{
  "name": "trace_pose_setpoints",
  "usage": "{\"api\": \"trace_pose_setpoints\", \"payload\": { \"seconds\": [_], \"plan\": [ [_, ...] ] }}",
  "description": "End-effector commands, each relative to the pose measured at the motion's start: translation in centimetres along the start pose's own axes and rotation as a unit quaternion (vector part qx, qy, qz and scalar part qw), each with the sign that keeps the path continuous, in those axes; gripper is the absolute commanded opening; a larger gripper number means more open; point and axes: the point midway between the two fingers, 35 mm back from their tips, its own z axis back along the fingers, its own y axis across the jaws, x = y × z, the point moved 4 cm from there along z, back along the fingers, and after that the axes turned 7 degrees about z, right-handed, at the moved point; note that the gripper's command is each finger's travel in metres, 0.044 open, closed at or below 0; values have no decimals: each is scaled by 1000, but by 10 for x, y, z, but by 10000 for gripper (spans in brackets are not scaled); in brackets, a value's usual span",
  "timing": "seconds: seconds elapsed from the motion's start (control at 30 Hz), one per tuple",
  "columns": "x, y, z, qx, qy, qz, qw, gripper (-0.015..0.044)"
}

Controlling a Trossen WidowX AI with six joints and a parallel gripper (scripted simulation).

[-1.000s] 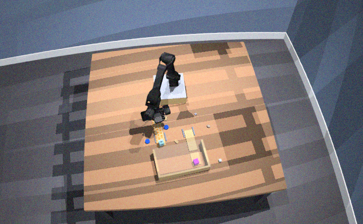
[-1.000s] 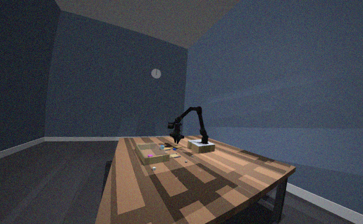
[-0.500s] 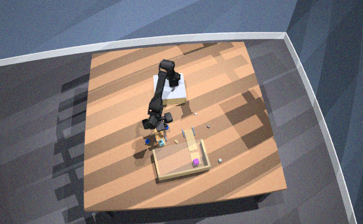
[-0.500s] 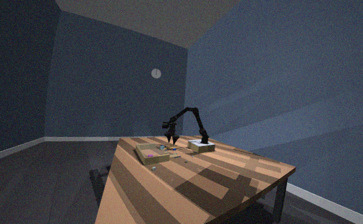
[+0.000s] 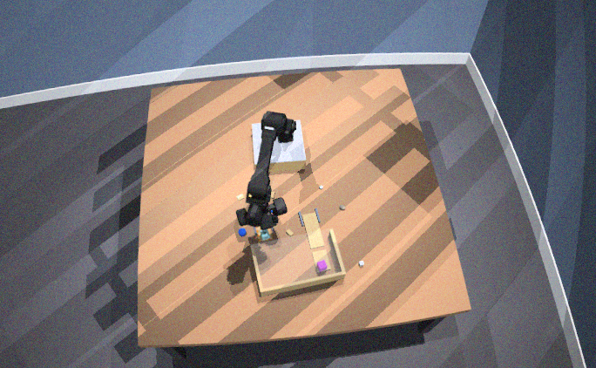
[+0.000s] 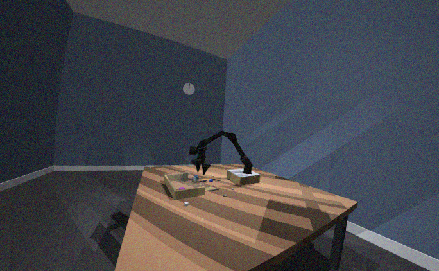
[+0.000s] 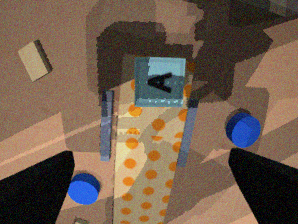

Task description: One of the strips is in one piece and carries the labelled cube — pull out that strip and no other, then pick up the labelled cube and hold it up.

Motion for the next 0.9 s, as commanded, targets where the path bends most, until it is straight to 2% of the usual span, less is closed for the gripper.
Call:
{"api": "trace_pose_setpoints", "payload": {
  "seconds": [0.0, 0.23, 0.47, 0.87],
  "plan": [
    [14, -3, 3, -2, -1, -3, 1000, 440],
    [37, -9, 8, -2, -2, -3, 1000, 440],
    [37, -9, 0, -2, -2, -3, 1000, 256],
    [38, -9, -20, -2, -2, -3, 1000, 250]
  ]
}}
